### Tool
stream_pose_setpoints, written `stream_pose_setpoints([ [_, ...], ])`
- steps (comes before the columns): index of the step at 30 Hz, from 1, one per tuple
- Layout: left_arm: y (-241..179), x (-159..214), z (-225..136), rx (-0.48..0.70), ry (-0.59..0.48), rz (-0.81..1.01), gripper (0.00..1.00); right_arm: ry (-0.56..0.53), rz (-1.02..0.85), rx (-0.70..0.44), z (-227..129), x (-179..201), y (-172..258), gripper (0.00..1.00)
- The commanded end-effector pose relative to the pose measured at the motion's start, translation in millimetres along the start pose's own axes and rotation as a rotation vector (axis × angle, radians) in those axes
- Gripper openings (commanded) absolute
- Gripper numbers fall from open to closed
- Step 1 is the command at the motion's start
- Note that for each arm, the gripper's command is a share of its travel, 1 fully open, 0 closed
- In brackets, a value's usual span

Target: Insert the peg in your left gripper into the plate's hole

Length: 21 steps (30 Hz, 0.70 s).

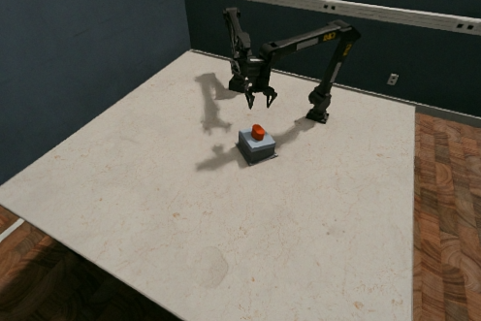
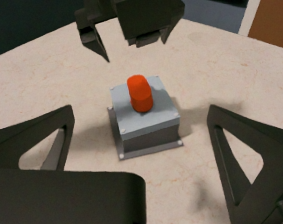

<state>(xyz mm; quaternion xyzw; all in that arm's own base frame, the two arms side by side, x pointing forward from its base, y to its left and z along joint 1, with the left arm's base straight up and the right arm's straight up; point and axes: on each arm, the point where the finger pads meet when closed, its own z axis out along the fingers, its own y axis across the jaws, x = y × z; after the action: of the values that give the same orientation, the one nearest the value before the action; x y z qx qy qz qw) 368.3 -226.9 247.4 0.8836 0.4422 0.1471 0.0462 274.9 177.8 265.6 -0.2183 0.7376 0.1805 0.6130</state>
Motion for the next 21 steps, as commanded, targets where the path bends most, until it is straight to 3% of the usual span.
stream_pose_setpoints([
  [1,19.9,1.3,-10.4,0.002,0.003,-0.015,1.0,-0.033,0.003,0.0,-0.9,-21.5,0.3,1.0],
  [5,8.1,-4.9,-3.8,0.052,0.0,0.004,1.0,-0.033,0.003,0.0,-0.9,-21.5,0.3,1.0],
  [21,8.3,1.4,-6.7,0.034,0.002,-0.001,1.0,-0.033,0.003,0.0,-0.9,-21.5,0.3,1.0],
])
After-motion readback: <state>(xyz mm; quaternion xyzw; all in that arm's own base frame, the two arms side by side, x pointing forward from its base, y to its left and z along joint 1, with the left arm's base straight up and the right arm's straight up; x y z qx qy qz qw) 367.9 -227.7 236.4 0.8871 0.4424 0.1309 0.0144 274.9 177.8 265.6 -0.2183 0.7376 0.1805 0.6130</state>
